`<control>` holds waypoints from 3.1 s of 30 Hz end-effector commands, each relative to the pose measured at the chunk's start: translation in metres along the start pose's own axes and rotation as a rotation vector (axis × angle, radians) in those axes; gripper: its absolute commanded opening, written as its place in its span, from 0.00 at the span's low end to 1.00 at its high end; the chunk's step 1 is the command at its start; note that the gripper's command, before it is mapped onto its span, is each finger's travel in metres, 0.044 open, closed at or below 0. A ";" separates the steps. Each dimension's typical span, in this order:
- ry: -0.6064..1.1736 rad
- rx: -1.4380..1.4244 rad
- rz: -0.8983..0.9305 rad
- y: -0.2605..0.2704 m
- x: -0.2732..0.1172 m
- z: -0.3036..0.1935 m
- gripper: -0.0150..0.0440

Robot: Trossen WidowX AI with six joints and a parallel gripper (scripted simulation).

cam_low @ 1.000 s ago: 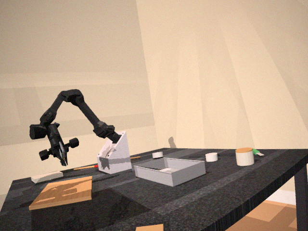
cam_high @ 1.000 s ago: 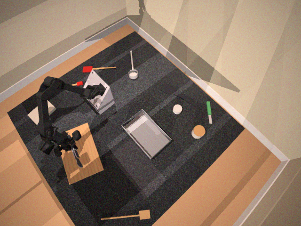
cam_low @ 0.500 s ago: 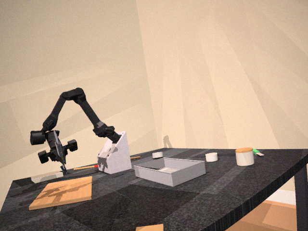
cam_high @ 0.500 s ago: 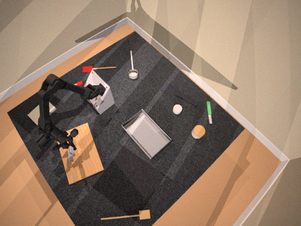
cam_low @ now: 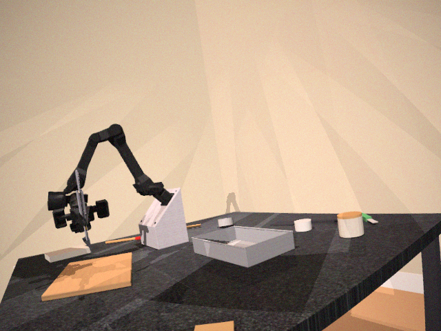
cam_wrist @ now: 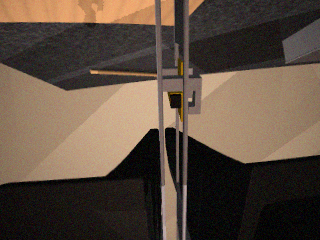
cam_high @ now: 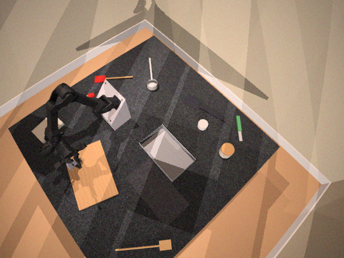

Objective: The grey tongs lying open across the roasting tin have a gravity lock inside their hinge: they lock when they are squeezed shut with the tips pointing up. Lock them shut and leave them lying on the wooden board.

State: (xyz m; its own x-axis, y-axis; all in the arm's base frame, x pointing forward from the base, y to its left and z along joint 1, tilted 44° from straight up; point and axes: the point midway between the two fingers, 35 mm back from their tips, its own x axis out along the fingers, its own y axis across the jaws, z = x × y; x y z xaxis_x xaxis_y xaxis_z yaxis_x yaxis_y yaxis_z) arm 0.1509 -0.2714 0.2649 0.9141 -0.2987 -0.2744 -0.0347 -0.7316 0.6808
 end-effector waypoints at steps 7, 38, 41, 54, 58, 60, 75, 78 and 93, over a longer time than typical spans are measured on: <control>0.078 -0.048 0.023 -0.002 -0.010 -0.006 0.00; 0.078 -0.048 0.023 -0.002 -0.010 -0.006 0.00; 0.075 -0.047 0.022 -0.002 -0.009 -0.006 0.00; -0.191 0.072 -0.058 -0.004 0.021 0.004 0.00; -0.290 0.102 -0.080 -0.006 0.028 0.006 0.00; -0.341 0.114 -0.088 -0.007 0.031 0.007 0.00; -0.716 0.129 -0.101 -0.012 0.037 0.006 0.00; -0.790 0.119 -0.090 -0.012 0.036 0.003 0.00; -1.118 -0.002 0.040 -0.001 0.017 -0.021 0.00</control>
State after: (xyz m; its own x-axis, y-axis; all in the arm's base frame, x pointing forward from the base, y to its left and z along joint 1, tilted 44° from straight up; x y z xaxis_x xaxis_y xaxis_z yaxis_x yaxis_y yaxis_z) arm 0.1756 -0.2653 0.2624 0.0990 -0.6647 -0.7405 -0.0543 -0.7467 0.6629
